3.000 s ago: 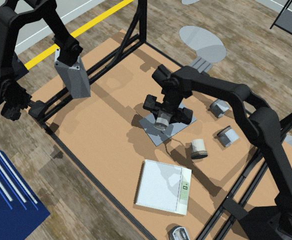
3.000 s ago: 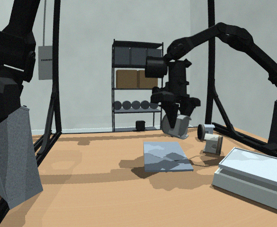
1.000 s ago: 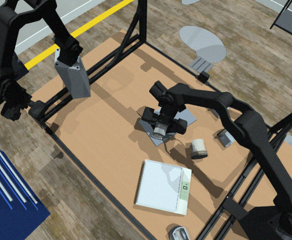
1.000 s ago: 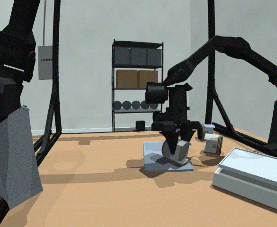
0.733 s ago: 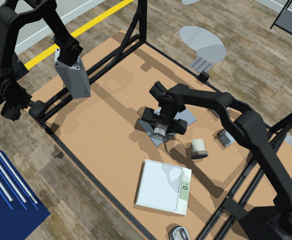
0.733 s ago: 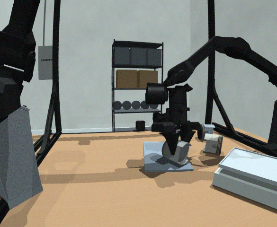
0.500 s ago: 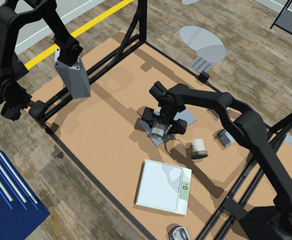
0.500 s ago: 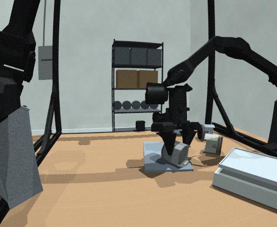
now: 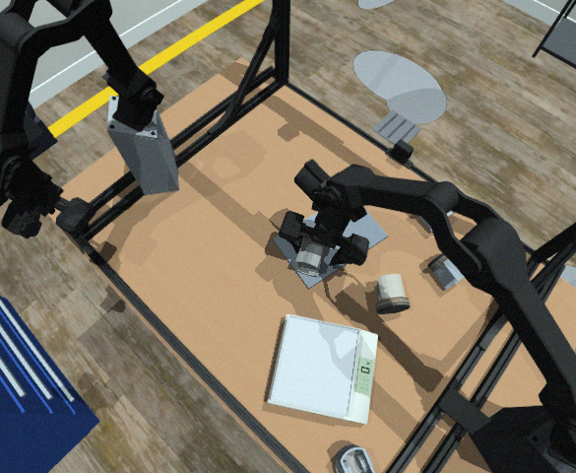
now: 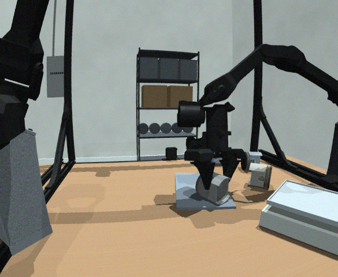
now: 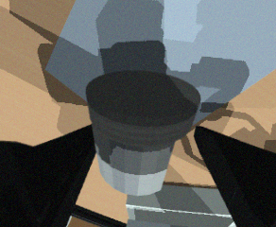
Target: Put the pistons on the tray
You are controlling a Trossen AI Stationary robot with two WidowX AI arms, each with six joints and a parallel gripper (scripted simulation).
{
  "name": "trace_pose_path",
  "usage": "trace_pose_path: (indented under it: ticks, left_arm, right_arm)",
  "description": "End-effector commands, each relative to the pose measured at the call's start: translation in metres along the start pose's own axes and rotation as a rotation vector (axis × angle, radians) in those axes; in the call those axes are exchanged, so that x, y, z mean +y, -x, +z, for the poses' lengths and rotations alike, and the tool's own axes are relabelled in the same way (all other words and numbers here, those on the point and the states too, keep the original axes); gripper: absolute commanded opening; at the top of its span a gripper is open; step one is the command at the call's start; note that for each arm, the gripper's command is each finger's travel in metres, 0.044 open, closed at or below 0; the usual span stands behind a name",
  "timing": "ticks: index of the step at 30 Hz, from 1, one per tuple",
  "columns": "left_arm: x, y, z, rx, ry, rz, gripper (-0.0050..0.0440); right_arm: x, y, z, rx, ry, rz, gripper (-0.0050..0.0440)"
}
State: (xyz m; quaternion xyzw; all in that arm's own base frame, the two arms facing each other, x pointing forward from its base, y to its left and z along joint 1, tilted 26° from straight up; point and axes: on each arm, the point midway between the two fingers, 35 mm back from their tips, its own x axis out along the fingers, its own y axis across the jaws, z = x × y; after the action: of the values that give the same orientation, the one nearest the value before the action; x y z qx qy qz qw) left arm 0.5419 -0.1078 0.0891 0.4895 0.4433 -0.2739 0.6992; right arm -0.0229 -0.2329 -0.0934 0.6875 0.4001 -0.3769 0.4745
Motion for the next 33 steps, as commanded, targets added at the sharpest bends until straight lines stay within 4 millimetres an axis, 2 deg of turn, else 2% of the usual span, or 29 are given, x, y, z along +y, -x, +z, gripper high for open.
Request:
trace_pose_path:
  ticks: [1,33]
  left_arm:
    - [0.001,0.004,0.000,0.001,-0.002,0.002,0.0378]
    - [0.001,0.051,0.000,0.001,-0.002,0.002,0.0378]
  right_arm:
    - [0.000,0.000,0.000,0.001,0.000,0.001,0.0440]
    - [0.000,0.000,0.000,0.001,0.000,0.001,0.0440]
